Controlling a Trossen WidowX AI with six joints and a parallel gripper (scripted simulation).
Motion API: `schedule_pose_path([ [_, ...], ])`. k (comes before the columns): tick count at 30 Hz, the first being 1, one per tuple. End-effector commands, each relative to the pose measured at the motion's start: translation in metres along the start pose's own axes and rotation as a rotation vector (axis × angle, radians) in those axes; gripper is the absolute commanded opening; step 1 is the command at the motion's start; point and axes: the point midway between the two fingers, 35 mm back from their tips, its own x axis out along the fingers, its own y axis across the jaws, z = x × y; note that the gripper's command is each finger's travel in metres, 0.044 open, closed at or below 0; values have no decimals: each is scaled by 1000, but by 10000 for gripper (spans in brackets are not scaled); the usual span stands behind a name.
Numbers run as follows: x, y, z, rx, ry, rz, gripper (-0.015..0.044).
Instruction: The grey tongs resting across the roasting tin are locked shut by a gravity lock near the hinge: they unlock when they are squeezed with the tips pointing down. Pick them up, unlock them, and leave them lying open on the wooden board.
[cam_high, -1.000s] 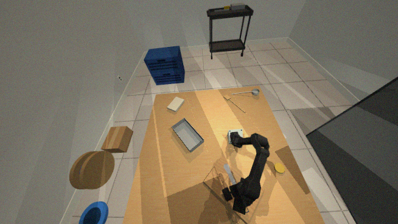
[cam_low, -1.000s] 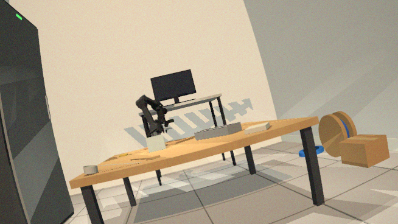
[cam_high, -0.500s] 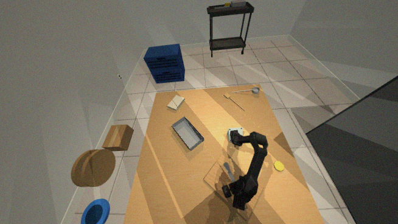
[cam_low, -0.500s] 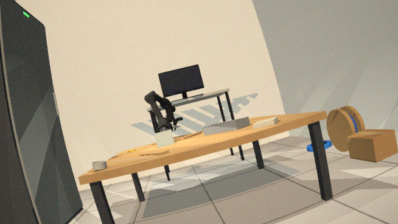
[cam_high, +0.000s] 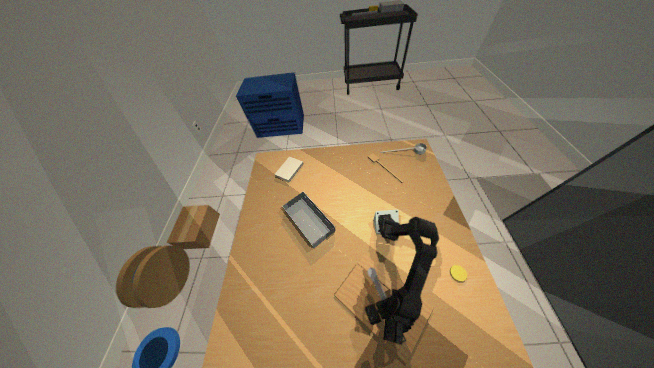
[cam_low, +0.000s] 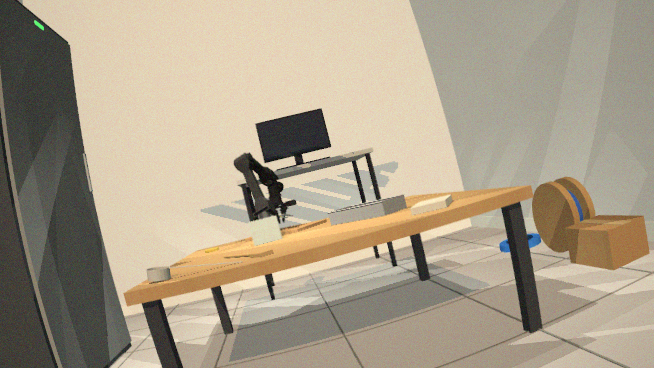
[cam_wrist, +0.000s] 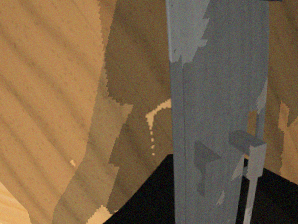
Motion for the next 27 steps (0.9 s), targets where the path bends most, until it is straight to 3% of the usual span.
schedule_pose_path([
  [1,4,1,-2,4,5,-2,-150],
  [4,4,1,-2,4,5,-2,-150],
  [27,2,1,0,0,0,1,440],
])
